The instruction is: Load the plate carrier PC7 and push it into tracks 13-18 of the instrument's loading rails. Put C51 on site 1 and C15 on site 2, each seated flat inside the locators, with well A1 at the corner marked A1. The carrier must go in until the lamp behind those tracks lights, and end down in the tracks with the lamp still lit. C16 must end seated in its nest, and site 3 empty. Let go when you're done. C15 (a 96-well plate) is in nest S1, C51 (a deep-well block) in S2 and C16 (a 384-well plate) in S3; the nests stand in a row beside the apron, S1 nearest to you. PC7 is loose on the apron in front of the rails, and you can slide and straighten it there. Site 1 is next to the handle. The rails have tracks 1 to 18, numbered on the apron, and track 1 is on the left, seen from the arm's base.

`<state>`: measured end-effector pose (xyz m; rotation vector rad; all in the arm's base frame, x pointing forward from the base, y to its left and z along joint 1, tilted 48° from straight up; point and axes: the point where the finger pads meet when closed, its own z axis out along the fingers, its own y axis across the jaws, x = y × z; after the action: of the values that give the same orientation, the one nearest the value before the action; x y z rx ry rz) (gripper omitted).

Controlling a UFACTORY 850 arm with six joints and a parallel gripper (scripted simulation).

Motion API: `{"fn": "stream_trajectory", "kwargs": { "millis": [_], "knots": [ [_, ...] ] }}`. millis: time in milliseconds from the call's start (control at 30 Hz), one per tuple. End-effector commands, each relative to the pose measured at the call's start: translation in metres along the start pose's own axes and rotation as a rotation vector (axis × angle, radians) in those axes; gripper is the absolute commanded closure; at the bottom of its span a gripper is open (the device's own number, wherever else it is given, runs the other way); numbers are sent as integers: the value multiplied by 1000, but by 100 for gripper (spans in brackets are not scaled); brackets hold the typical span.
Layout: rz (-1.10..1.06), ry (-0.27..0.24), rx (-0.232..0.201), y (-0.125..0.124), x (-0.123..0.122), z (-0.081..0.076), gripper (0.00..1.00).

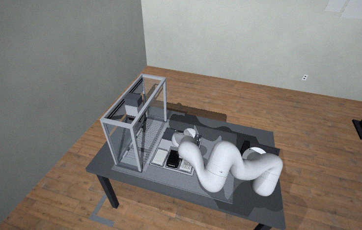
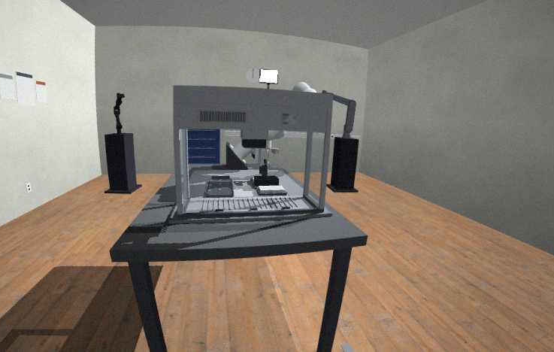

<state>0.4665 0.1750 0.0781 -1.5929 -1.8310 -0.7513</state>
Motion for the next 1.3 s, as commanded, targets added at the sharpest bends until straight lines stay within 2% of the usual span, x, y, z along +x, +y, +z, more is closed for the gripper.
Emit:
{"fn": "stream_trajectory", "kwargs": {
  "millis": [0, 1267],
  "knots": [
    [0, 0, -1, 1, 0, 0, 0],
    [0, 0, -1, 1, 0, 20, 0]
  ]
}}
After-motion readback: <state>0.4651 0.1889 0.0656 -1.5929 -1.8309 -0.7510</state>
